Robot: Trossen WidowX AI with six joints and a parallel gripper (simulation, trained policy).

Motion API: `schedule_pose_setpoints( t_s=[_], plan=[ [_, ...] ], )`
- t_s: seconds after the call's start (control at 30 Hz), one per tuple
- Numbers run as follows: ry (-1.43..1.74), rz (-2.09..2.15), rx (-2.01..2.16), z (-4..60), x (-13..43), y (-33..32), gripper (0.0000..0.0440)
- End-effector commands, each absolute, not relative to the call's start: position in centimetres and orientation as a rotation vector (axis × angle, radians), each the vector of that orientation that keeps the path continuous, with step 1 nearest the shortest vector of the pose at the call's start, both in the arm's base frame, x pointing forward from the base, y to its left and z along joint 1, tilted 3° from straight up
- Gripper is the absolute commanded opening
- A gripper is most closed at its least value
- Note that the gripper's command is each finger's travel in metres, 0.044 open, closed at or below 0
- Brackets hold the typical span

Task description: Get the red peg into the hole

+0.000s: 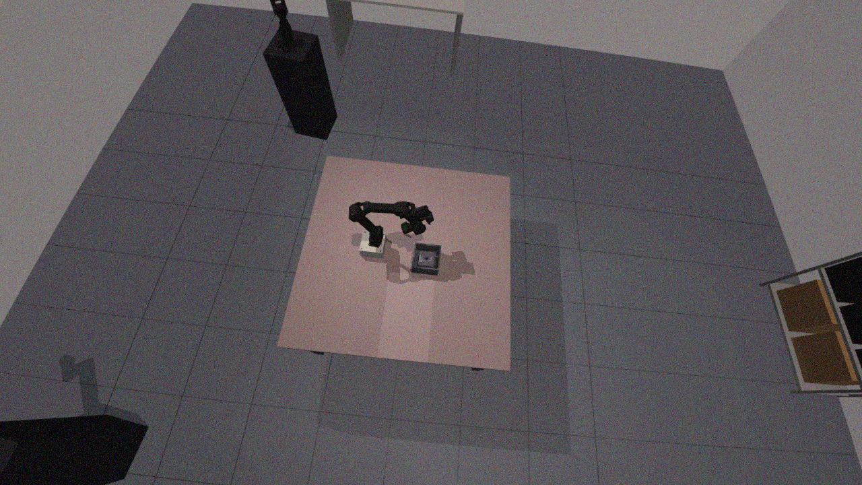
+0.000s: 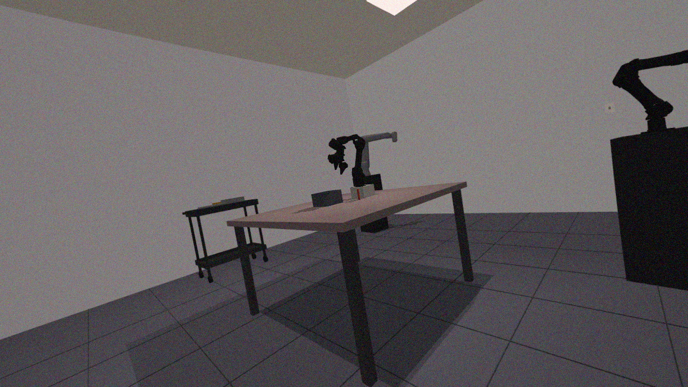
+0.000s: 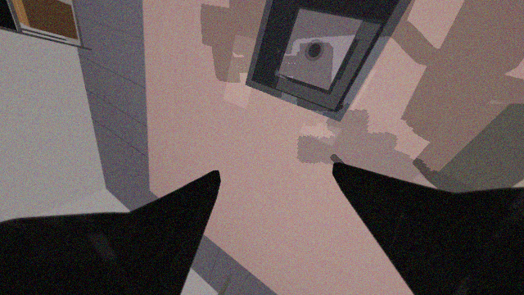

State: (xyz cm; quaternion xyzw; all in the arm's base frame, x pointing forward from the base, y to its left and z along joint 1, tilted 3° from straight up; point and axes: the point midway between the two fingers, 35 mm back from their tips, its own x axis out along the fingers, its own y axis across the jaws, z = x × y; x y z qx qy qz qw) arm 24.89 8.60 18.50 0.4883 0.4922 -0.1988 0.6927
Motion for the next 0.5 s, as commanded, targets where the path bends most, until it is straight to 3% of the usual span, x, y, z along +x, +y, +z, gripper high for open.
schedule_pose_setpoints(
  t_s=[0.0, 0.47],
  plan=[
    [1.173, -0.539, 1.051, 16.4, 23.3, 9.1, 0.044],
    [1.339, -0.826, 0.872, 10.1, 17.5, 10.6, 0.044]
  ],
)
